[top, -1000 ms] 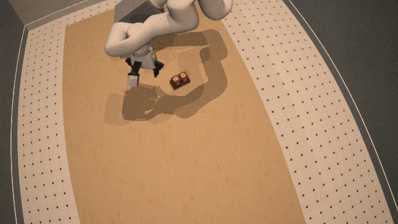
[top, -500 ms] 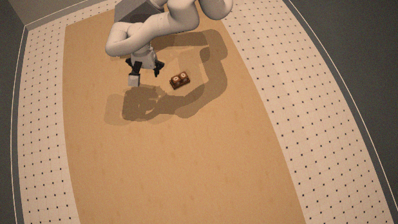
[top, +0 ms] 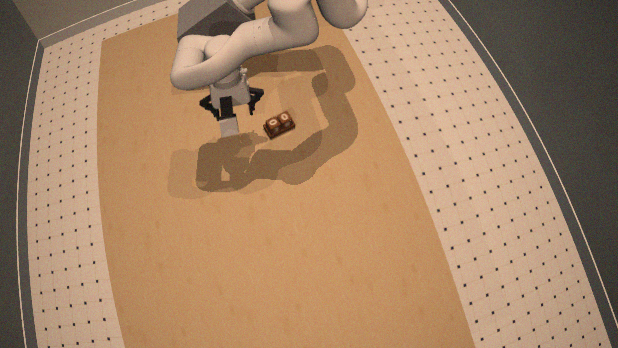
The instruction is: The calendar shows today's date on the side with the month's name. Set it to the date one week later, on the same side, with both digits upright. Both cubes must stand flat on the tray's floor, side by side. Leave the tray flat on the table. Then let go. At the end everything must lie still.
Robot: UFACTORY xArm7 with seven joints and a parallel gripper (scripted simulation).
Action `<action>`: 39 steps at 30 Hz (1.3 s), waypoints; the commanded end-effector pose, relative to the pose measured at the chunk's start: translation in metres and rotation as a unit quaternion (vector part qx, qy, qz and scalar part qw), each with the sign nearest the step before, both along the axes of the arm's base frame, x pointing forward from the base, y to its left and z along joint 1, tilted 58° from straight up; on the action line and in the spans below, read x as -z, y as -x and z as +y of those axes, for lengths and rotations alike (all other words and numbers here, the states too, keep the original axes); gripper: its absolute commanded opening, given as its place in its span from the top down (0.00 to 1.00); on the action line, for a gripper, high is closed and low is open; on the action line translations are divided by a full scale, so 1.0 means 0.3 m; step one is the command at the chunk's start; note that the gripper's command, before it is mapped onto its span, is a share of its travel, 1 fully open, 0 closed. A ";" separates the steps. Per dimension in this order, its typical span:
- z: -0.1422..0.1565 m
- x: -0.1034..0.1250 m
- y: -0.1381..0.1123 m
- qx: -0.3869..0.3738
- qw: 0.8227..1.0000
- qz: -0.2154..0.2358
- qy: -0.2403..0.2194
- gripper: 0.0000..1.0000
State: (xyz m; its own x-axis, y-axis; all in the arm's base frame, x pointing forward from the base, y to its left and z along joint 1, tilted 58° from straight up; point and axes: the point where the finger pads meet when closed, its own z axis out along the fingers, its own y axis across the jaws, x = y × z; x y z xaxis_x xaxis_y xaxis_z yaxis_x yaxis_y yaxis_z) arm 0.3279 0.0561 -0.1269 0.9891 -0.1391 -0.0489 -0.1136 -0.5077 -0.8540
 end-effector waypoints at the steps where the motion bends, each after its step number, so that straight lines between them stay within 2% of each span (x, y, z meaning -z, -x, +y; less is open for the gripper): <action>1: 0.001 -0.029 -0.014 -0.039 0.996 -0.077 0.011 0.00; 3: 0.002 -0.034 -0.017 -0.046 0.995 -0.089 0.013 0.00; 5: 0.005 -0.047 -0.022 -0.066 0.990 -0.121 0.016 0.00; 8: 0.006 -0.047 -0.022 -0.067 0.990 -0.123 0.016 0.00; 9: 0.009 -0.062 -0.028 -0.088 0.983 -0.158 0.020 0.00; 10: 0.011 -0.067 -0.031 -0.097 0.980 -0.171 0.022 0.00; 20: 0.022 -0.107 -0.046 -0.155 0.950 -0.268 0.033 0.00; 22: 0.025 -0.120 -0.050 -0.174 0.938 -0.298 0.037 0.00; 25: 0.026 -0.123 -0.051 -0.178 0.935 -0.305 0.038 0.00; 26: 0.030 -0.137 -0.056 -0.198 0.919 -0.337 0.041 0.00; 31: 0.035 -0.155 -0.061 -0.222 0.898 -0.376 0.046 0.00; 37: 0.043 -0.185 -0.069 -0.263 0.856 -0.442 0.054 0.00; 38: 0.043 -0.185 -0.069 -0.264 0.855 -0.443 0.054 0.00; 39: 0.046 -0.194 -0.072 -0.275 0.841 -0.462 0.056 0.00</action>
